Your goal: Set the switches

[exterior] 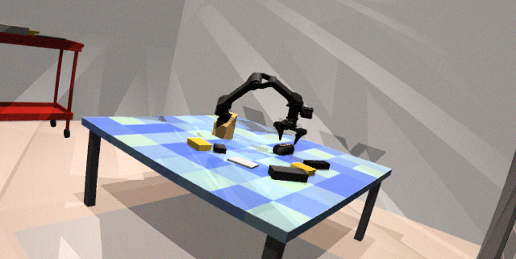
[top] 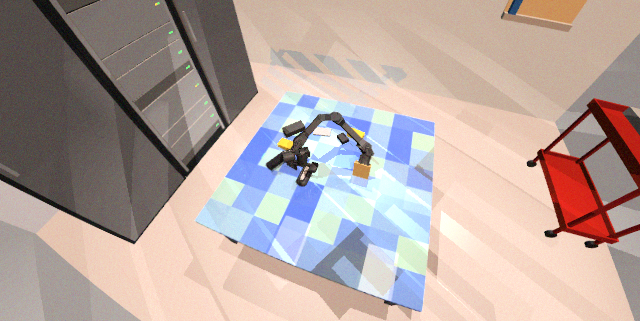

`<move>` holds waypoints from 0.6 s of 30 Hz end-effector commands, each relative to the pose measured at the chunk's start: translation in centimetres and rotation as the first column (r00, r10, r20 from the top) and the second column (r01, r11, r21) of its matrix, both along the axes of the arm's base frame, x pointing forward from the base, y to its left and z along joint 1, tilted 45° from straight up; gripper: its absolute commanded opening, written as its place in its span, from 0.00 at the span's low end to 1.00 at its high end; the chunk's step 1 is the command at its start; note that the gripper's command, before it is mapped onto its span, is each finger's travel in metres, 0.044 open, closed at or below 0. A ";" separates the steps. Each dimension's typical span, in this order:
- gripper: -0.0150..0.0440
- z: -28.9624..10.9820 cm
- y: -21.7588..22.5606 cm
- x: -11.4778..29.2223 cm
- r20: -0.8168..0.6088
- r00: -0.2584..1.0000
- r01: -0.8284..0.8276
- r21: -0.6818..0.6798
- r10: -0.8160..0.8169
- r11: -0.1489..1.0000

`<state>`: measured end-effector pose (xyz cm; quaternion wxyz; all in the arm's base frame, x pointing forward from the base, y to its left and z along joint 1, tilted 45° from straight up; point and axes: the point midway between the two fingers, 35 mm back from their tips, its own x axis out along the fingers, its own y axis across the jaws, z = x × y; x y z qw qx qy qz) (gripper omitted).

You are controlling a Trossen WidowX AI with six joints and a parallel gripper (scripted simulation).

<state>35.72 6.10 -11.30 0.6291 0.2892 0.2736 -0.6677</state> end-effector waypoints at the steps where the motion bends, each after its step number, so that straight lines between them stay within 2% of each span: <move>1: 1.00 0.1 -0.3 -0.4 -0.015 1.000 -0.003 -0.007 0.003 1.000; 14: 1.00 0.1 -0.3 -0.4 -0.015 1.000 -0.003 -0.007 0.003 1.000; 16: 0.91 0.1 -0.2 -0.3 -0.015 1.000 -0.011 -0.002 0.011 1.000; 18: 0.82 0.2 -0.1 -0.4 -0.065 0.993 -0.099 0.010 0.099 0.995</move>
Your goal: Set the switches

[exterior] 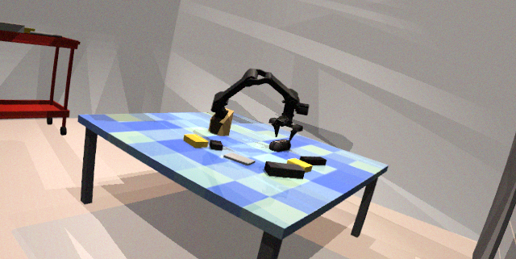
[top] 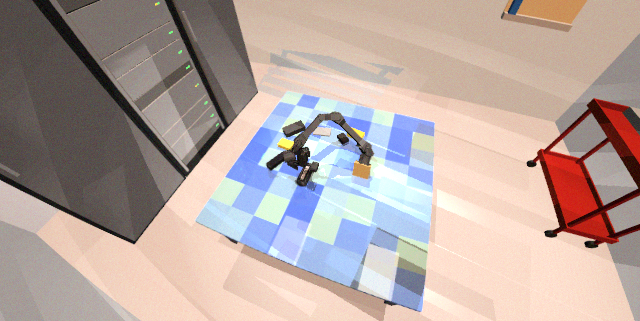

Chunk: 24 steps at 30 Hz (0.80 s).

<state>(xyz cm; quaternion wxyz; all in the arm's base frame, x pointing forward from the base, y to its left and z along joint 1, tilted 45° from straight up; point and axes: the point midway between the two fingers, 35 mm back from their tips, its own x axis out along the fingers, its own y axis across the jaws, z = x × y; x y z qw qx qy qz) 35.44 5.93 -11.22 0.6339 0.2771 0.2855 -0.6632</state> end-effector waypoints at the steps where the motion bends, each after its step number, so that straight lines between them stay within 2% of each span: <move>1: 0.78 0.2 0.2 -0.1 -0.075 0.987 -0.140 0.017 0.141 0.990; 7: 0.51 0.6 0.7 -0.4 -0.276 0.813 -0.508 0.091 0.512 0.857; 13: 0.25 1.3 1.1 -1.0 -0.445 0.475 -0.778 0.191 0.759 0.599; 17: 0.25 1.9 1.3 -1.4 -0.537 0.197 -0.881 0.270 0.820 0.389; 20: 0.25 2.3 1.4 -1.8 -0.594 -0.017 -0.914 0.335 0.804 0.228; 22: 0.25 2.5 1.4 -2.0 -0.614 -0.101 -0.917 0.363 0.783 0.166; 24: 0.25 2.6 1.4 -2.0 -0.618 -0.122 -0.917 0.370 0.777 0.151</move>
